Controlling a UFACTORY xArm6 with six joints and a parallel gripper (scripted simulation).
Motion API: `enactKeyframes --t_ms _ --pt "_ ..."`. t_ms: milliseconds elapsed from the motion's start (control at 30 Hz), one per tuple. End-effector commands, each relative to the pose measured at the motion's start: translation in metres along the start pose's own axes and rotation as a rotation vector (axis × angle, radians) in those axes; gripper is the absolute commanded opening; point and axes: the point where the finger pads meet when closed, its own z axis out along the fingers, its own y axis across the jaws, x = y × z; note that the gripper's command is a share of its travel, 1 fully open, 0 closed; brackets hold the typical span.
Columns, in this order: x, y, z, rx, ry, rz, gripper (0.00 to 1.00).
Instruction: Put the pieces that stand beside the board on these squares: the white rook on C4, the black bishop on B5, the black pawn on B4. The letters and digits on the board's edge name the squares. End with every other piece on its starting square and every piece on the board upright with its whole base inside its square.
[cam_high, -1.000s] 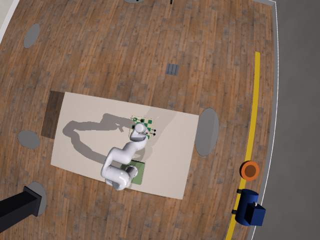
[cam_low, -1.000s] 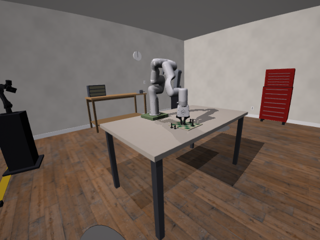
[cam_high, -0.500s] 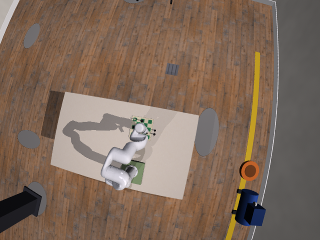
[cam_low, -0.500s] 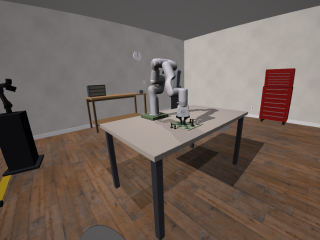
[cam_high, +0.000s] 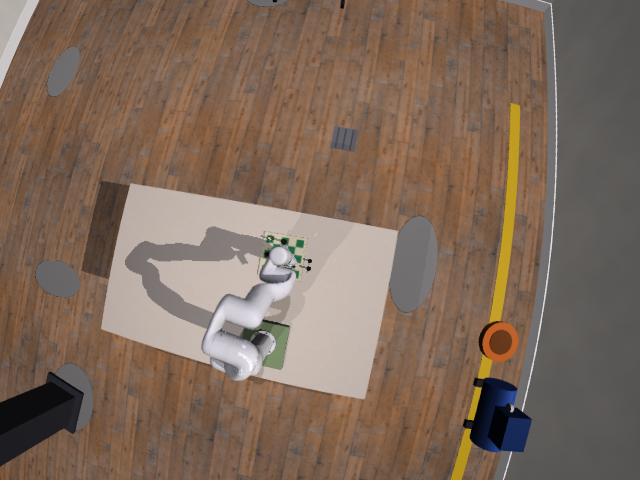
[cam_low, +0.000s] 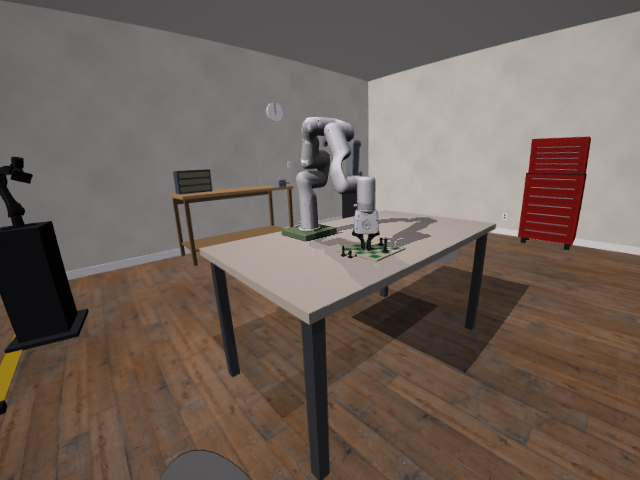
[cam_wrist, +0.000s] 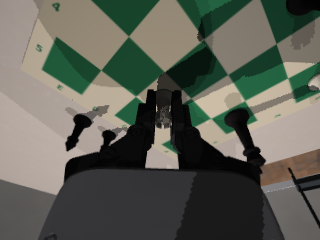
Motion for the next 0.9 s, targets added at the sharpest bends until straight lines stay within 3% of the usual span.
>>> enactKeyframes --t_ms 0,267,300,467,500,567,600,733,767,867 --pt "-0.0012 0.0009 -0.0014 -0.002 -0.003 0.0 0.0" --pt "-0.0012 0.0009 -0.0014 -0.002 -0.003 0.0 0.0" --pt "-0.0012 0.0009 -0.0014 -0.002 -0.003 0.0 0.07" --pt "-0.0012 0.0009 -0.0014 -0.002 -0.003 0.0 0.15" --pt "-0.0012 0.0009 -0.0014 -0.002 -0.003 0.0 0.22" --pt "-0.0012 0.0009 -0.0014 -0.002 -0.003 0.0 0.22" --pt "-0.0012 0.0009 -0.0014 -0.002 -0.003 0.0 0.3" --pt "-0.0012 0.0009 -0.0014 -0.002 -0.003 0.0 0.3" --pt "-0.0012 0.0009 -0.0014 -0.002 -0.003 0.0 0.37" --pt "-0.0012 0.0009 -0.0014 -0.002 -0.003 0.0 0.37"
